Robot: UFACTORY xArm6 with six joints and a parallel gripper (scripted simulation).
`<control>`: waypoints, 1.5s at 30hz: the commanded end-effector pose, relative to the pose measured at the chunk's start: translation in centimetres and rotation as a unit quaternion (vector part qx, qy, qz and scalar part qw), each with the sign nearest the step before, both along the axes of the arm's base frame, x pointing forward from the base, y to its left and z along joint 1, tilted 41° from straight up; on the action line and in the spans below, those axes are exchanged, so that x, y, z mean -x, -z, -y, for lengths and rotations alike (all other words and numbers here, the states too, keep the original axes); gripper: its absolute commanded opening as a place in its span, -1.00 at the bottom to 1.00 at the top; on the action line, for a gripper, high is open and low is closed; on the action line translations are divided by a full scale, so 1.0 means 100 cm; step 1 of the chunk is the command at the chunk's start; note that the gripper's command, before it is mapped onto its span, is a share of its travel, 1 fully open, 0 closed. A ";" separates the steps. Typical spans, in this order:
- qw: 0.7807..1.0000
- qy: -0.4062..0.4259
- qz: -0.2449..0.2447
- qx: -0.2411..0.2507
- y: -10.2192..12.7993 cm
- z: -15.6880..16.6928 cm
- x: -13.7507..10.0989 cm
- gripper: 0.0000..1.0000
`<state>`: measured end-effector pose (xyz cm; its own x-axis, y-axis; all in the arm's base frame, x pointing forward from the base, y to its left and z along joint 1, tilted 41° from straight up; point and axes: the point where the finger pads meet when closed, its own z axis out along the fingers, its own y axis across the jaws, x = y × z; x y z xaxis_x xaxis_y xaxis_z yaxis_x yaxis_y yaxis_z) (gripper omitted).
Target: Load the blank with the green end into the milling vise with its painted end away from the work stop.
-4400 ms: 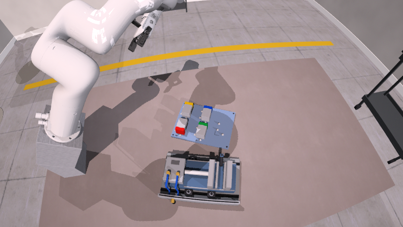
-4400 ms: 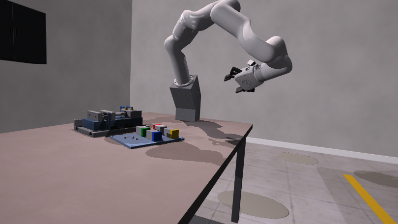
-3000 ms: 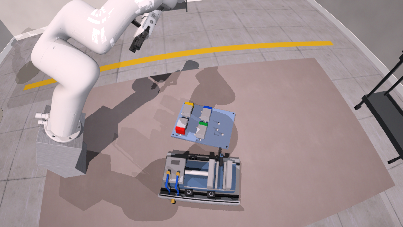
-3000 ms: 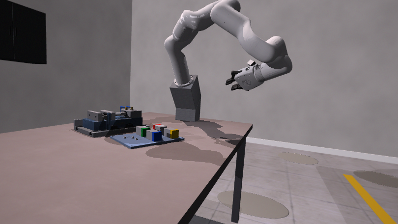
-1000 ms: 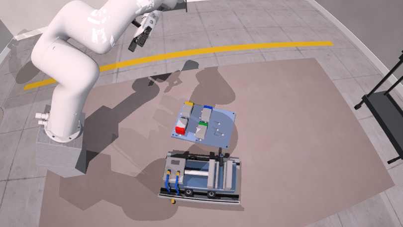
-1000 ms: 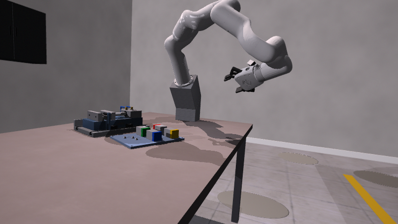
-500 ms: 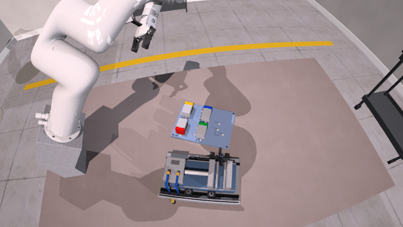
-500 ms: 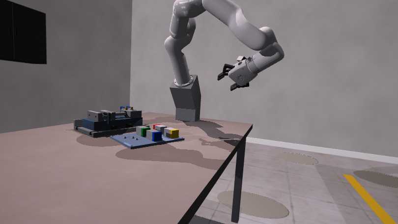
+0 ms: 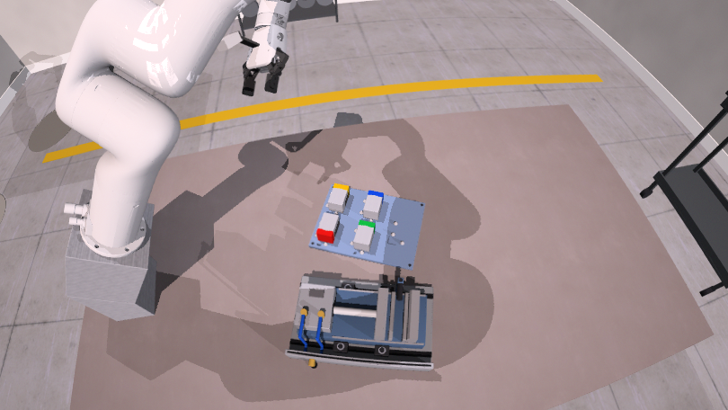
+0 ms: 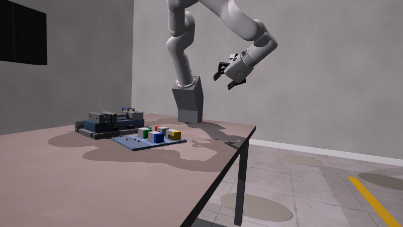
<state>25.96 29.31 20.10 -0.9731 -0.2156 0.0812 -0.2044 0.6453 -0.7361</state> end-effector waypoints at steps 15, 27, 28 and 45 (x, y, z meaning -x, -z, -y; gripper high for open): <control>0.991 -0.118 0.028 -0.056 -0.021 0.034 -0.011 1.00; 0.981 -0.174 0.040 -0.079 -0.031 0.051 -0.016 1.00; 0.978 -0.184 0.042 -0.083 -0.033 0.054 -0.017 1.00; 0.950 -0.278 0.063 -0.124 -0.050 0.084 -0.026 1.00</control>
<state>28.21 22.00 24.24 -0.7580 -0.6434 -0.1068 -0.4461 0.6309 -0.6348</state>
